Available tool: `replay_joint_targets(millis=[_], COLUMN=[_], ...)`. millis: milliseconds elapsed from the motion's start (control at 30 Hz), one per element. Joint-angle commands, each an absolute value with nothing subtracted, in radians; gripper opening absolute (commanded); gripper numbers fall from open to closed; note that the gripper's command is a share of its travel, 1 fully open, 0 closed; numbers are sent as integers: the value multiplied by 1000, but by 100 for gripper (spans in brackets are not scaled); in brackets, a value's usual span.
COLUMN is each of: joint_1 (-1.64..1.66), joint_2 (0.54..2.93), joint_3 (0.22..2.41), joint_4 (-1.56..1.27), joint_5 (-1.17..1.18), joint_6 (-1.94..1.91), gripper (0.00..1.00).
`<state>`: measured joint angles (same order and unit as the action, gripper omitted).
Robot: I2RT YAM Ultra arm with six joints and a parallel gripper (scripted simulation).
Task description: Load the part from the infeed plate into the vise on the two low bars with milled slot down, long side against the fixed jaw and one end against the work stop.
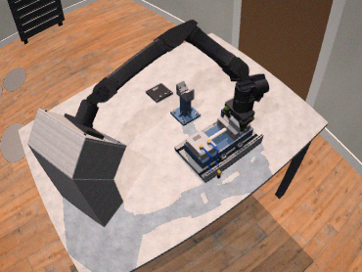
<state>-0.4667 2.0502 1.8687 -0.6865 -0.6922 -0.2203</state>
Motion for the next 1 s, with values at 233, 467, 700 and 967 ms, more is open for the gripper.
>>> replay_joint_targets(millis=[233,467,700,967], joint_1=[-483,-484,-484,-484], joint_2=[2032,2032,2032,2032], joint_3=[1900,1900,1900,1900], joint_4=[-668,-673,-673,-673], joint_5=[-686,-687,-687,-687], joint_6=[-212,-212,-212,-212], gripper=[0,0,0,0])
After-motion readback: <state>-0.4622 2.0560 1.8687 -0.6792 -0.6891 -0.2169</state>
